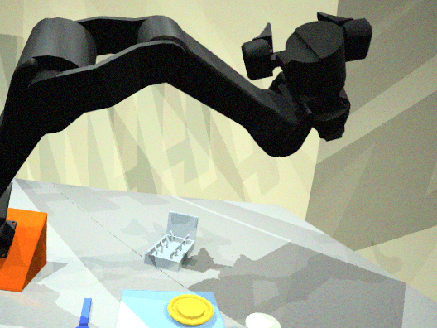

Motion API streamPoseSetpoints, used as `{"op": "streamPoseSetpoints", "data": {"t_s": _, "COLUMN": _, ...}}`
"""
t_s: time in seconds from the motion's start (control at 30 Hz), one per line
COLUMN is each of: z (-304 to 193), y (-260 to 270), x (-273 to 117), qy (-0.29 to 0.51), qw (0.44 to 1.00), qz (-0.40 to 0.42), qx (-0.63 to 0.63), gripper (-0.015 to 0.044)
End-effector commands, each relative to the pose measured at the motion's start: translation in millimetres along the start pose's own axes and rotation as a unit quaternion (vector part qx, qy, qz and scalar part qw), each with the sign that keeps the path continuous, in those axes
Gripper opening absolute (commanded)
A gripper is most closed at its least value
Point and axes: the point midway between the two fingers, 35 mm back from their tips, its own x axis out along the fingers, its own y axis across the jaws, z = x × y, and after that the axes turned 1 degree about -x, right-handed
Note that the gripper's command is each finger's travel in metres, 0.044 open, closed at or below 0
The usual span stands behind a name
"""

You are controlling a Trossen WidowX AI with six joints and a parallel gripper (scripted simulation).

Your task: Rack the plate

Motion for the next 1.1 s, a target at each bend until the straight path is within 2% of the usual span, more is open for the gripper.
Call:
{"op": "streamPoseSetpoints", "data": {"t_s": 0.0, "z": 0, "y": 0, "x": 0, "qy": 0.0, "qw": 1.0, "qz": 0.001, "qx": 0.003, "gripper": 0.04}}
{"op": "streamPoseSetpoints", "data": {"t_s": 0.53, "z": 12, "y": 25, "x": 7, "qy": -0.005, "qw": 0.964, "qz": 0.086, "qx": 0.251, "gripper": 0.04}}
{"op": "streamPoseSetpoints", "data": {"t_s": 1.07, "z": 36, "y": 43, "x": 8, "qy": -0.005, "qw": 0.856, "qz": 0.179, "qx": 0.485, "gripper": 0.04}}
